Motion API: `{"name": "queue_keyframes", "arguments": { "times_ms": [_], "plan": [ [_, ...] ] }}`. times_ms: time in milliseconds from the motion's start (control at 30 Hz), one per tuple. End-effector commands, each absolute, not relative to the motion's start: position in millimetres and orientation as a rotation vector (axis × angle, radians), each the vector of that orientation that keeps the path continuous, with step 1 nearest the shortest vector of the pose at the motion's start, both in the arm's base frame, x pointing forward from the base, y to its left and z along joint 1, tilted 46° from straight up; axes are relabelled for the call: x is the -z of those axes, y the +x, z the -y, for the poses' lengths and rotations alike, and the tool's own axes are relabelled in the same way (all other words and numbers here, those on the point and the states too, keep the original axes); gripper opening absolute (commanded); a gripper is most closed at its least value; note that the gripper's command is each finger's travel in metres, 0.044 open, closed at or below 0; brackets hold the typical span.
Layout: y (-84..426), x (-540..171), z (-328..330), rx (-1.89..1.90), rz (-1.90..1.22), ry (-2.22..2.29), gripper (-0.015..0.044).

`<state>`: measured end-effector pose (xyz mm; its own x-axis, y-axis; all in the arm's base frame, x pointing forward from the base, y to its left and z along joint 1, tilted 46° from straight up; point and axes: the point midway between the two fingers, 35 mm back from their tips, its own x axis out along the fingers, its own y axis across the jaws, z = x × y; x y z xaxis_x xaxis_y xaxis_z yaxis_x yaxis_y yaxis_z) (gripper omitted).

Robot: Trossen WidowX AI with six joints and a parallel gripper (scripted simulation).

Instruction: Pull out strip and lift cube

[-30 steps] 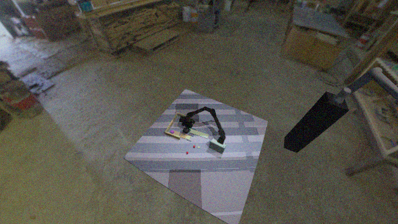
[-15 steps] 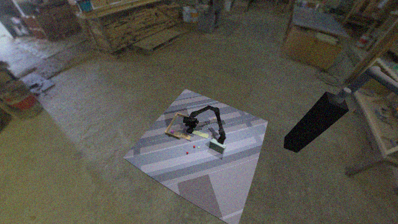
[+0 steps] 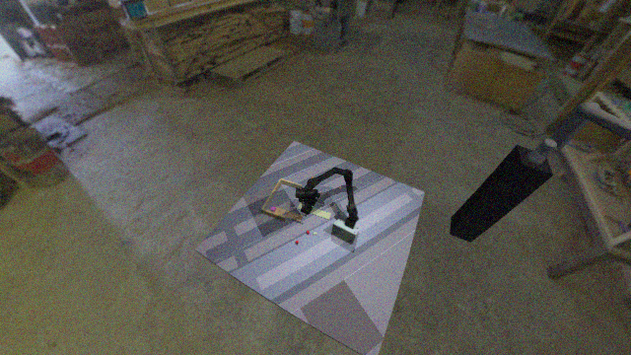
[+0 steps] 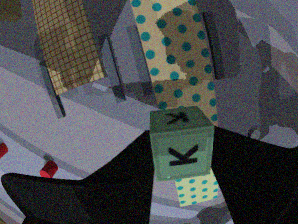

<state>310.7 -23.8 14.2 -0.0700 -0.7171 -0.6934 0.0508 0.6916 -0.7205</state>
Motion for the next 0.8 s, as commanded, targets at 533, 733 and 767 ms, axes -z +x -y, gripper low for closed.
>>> {"name": "queue_keyframes", "arguments": {
  "times_ms": [533,733,767],
  "plan": [
    [305,-39,-4,0.690,-1.518,-0.564,0.0000],
    [305,-39,-4,0.690,-1.518,-0.564,0.0000],
    [305,-39,-4,0.690,-1.518,-0.564,0.0000]
  ]
}}
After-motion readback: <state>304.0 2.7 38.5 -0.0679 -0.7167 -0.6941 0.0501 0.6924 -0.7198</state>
